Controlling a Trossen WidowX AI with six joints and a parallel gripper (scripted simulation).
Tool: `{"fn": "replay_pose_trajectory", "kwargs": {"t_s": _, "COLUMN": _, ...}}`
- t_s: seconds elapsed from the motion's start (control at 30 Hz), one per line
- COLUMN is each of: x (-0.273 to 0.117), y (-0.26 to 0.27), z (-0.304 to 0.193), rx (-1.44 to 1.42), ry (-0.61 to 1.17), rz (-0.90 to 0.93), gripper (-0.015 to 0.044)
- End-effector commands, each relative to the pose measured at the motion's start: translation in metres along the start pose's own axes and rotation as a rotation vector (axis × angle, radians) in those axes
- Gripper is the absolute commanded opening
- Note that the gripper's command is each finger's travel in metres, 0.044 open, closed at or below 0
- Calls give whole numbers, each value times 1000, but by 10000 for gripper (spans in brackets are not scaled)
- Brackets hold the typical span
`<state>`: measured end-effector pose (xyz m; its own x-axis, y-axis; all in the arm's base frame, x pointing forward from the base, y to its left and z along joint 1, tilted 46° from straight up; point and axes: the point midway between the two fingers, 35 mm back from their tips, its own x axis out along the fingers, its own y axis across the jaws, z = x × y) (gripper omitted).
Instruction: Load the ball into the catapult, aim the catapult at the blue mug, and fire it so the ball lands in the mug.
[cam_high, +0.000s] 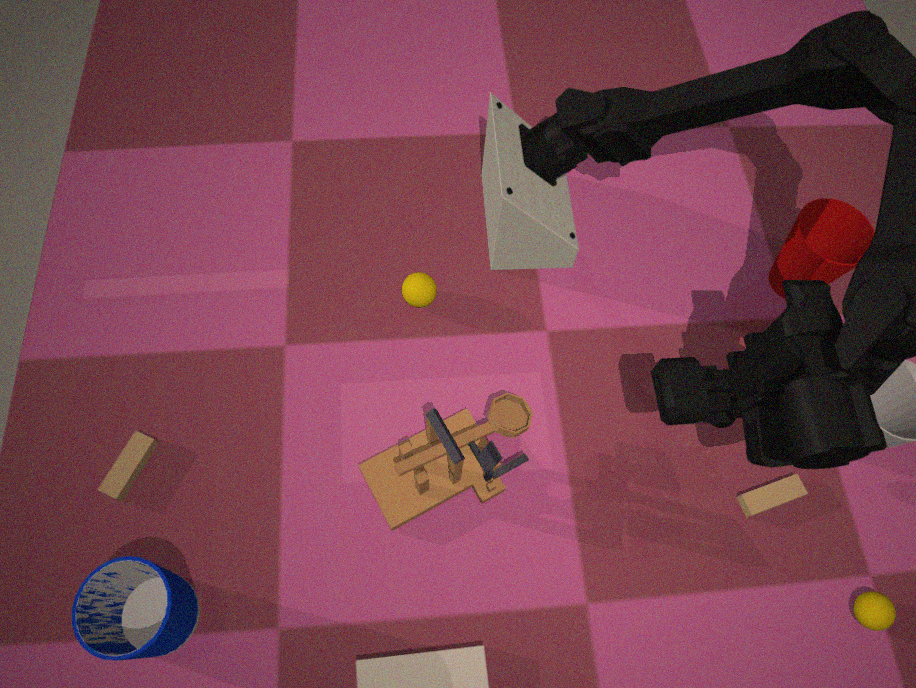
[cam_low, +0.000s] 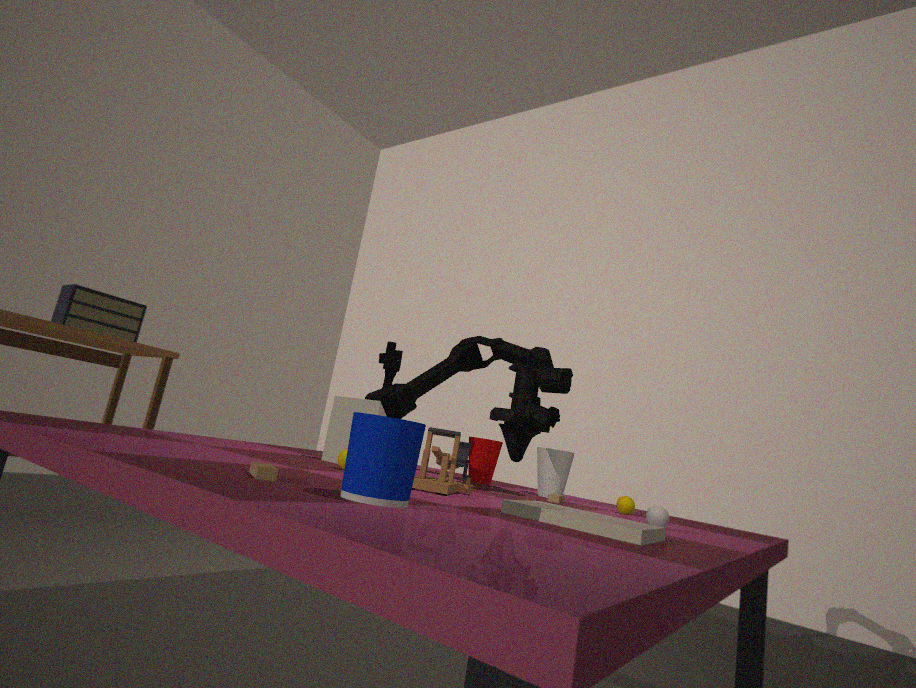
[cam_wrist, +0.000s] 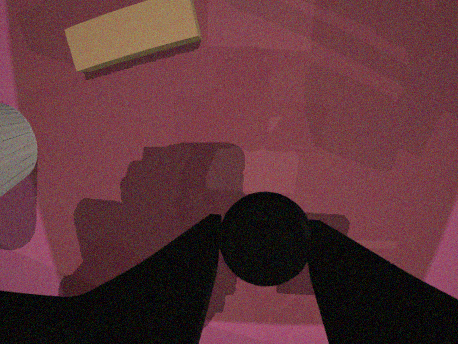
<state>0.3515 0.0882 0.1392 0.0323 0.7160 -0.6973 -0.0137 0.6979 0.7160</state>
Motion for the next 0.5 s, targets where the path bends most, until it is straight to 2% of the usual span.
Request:
{"fn": "replay_pose_trajectory", "kwargs": {"t_s": 0.0, "x": -22, "y": 0, "z": 0, "rx": -5, "ry": -1, "rz": -3, "gripper": 0}}
{"fn": "replay_pose_trajectory", "kwargs": {"t_s": 0.2, "x": -52, "y": 0, "z": -3, "rx": -4, "ry": -1, "rz": 2, "gripper": 0}}
{"fn": "replay_pose_trajectory", "kwargs": {"t_s": 0.47, "x": -50, "y": -27, "z": 3, "rx": 117, "ry": 23, "rz": 10, "gripper": 0}}
